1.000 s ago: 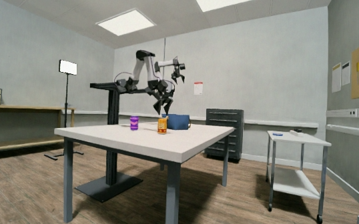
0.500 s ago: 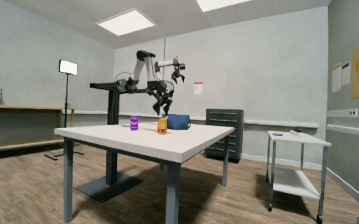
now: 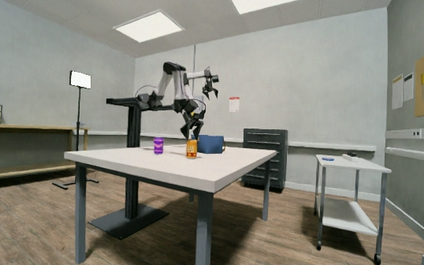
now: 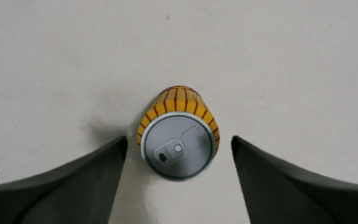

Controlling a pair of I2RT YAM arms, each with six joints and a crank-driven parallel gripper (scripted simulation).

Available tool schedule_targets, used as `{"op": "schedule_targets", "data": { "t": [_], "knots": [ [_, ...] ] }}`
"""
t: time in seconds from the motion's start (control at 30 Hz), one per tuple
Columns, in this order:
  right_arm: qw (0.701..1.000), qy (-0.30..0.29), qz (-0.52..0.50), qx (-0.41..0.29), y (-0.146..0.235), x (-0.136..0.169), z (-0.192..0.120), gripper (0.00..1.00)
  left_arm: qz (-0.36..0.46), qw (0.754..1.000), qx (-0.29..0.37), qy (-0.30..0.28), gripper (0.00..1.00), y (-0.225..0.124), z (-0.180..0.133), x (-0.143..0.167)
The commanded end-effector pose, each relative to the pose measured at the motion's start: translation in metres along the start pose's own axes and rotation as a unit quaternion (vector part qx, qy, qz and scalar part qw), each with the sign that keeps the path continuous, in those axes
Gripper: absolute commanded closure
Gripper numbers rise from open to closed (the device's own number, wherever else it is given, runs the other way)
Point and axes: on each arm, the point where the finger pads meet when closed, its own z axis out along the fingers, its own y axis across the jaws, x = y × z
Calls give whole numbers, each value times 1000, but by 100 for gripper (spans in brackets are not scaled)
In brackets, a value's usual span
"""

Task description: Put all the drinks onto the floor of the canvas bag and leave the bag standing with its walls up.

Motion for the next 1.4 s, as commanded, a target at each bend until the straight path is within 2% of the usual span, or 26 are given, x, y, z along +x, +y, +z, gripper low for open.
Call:
{"op": "schedule_targets", "data": {
  "t": [0.0, 0.83, 1.0, 1.03, 1.37],
  "knots": [
    [999, -46, 1, -4, 1, -25, 11, 11, -13, 1000, -23, 8, 0, 2, -17, 0],
    [999, -46, -2, -5, 1, -1, 41, 11, -13, 1000, -23, 8, 0, 2, -17, 0],
    [998, -60, 2, -12, 9, -18, 34, 11, -13, 1000, -23, 8, 0, 2, -17, 0],
    [998, -61, 2, -11, 7, -19, 35, 22, -13, 1000, -23, 8, 0, 2, -17, 0],
    [998, -62, 2, -10, 7, -19, 35, 23, -13, 1000, -23, 8, 0, 2, -17, 0]
  ]
}}
